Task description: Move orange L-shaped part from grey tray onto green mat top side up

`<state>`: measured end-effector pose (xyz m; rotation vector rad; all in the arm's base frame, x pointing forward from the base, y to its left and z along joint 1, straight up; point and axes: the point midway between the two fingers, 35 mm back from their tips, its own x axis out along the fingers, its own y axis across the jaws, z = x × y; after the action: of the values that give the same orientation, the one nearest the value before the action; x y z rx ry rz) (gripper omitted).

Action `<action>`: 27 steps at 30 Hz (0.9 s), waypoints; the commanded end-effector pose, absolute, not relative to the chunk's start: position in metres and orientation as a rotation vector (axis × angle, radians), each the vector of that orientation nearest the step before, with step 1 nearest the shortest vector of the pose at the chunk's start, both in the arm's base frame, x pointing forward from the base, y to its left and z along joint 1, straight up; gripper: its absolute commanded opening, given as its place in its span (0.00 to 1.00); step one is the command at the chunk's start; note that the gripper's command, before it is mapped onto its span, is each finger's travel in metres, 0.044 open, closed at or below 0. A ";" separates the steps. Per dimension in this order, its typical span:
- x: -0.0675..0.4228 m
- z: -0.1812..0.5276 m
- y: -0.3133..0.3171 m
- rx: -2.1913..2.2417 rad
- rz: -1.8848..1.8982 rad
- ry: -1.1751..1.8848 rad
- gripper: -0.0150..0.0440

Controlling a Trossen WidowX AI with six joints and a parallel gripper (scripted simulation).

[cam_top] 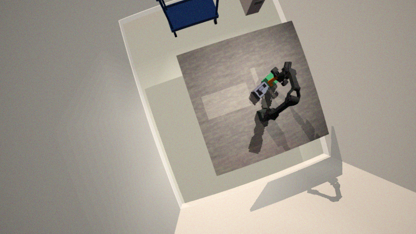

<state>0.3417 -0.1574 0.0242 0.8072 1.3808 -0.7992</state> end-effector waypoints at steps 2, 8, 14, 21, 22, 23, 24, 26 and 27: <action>0.342 0.024 -0.157 0.807 -0.799 1.381 0.34; 0.342 0.024 -0.157 0.807 -0.799 1.381 0.61; 0.344 0.060 -0.158 0.806 -0.796 1.380 0.88; 0.339 0.112 -0.156 0.805 -0.793 1.381 0.93; 0.339 0.112 -0.156 0.805 -0.793 1.381 0.93; 0.342 0.109 -0.158 0.806 -0.796 1.362 0.93; 0.342 0.109 -0.158 0.806 -0.796 1.362 0.93; 0.342 0.109 -0.158 0.806 -0.796 1.362 0.93; 0.342 0.109 -0.158 0.806 -0.796 1.362 0.93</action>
<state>0.3423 -0.1578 0.1110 0.8059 1.3597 -0.7957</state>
